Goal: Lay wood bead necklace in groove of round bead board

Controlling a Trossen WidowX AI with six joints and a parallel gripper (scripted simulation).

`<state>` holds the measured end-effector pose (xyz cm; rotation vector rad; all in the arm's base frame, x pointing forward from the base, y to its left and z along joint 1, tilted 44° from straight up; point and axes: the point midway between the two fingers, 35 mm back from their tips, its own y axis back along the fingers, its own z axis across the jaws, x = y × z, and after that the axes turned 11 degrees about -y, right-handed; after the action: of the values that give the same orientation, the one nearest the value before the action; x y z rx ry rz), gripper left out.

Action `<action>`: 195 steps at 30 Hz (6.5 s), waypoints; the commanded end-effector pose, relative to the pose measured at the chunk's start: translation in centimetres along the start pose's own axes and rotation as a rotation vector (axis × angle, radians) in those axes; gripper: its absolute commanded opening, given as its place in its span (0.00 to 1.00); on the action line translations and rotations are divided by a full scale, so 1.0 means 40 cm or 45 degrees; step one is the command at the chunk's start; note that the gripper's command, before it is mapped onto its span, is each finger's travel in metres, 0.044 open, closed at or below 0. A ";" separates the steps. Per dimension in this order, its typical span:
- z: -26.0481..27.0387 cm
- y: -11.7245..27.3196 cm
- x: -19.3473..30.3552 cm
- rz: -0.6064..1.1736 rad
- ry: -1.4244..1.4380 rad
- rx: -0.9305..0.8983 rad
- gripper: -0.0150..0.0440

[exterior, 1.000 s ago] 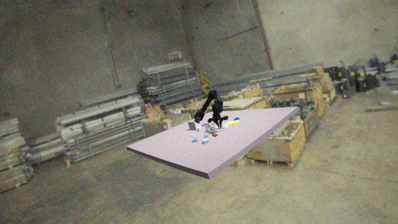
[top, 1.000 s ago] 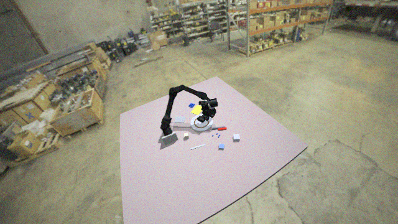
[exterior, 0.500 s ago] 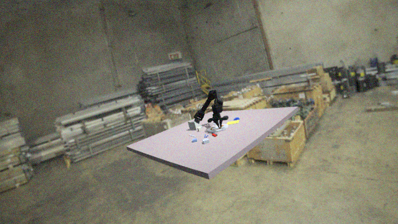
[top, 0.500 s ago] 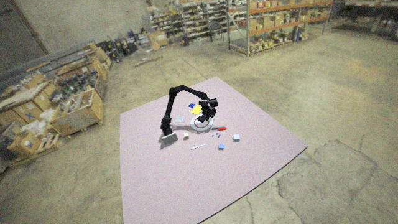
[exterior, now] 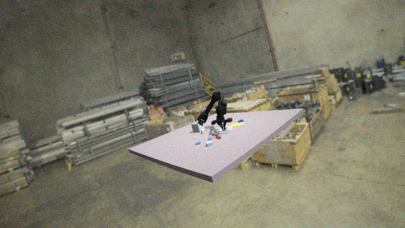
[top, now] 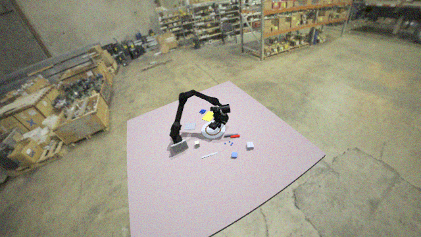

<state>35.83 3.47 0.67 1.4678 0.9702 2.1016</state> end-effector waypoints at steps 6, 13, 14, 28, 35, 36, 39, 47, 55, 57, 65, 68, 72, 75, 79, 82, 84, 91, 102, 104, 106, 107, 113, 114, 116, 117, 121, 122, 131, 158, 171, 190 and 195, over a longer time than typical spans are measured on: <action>0.000 0.000 0.001 0.000 0.001 0.001 0.25; 0.000 0.000 0.001 0.000 0.001 0.001 0.25; 0.000 0.000 0.001 0.000 0.001 0.001 0.25; 0.028 0.015 -0.007 0.007 -0.005 -0.001 0.25; 0.029 0.003 -0.007 0.007 -0.005 -0.001 0.25; 0.029 -0.001 -0.007 0.007 -0.005 -0.001 0.25; 0.029 -0.006 -0.007 0.007 -0.005 -0.001 0.25; 0.030 0.003 -0.008 -0.001 0.002 -0.002 0.61; 0.029 0.014 -0.007 0.006 -0.004 -0.001 0.97; 0.029 0.011 -0.008 0.004 -0.005 -0.001 1.00; 0.028 0.015 -0.008 0.007 -0.005 -0.001 1.00; 0.028 0.015 -0.008 0.007 -0.005 -0.001 1.00; 0.028 0.015 -0.008 0.007 -0.005 -0.001 1.00; 0.028 0.015 -0.008 0.007 -0.005 -0.001 1.00; 0.024 0.034 0.035 0.007 0.077 -0.001 0.82; 0.015 0.055 0.087 0.008 0.179 -0.001 0.69; 0.007 0.068 0.122 0.008 0.247 -0.001 0.60; -0.016 0.094 0.197 0.010 0.397 -0.001 0.46; -0.012 0.069 0.192 0.000 0.398 -0.005 0.46; -0.012 0.062 0.192 0.001 0.398 -0.005 0.46; -0.013 0.053 0.193 0.002 0.398 -0.004 0.46; -0.013 0.049 0.193 0.002 0.398 -0.004 0.46; -0.014 0.025 0.195 0.006 0.397 -0.003 0.46; -0.014 0.020 0.195 0.007 0.397 -0.003 0.46; -0.015 0.012 0.196 0.008 0.397 -0.003 0.46; -0.015 0.008 0.197 0.009 0.397 -0.003 0.46; -0.016 -0.005 0.198 0.012 0.397 -0.002 0.46; -0.016 -0.006 0.198 0.012 0.397 -0.002 0.46; -0.015 0.000 0.197 0.005 0.403 0.000 0.25; -0.015 0.000 0.197 0.005 0.403 0.000 0.25; -0.015 0.000 0.197 0.005 0.403 0.000 0.25; -0.015 0.006 0.197 0.007 0.401 -0.001 0.25; -0.016 0.016 0.199 0.011 0.397 -0.002 0.25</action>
<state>32.30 8.10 5.98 1.1687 1.0730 2.3776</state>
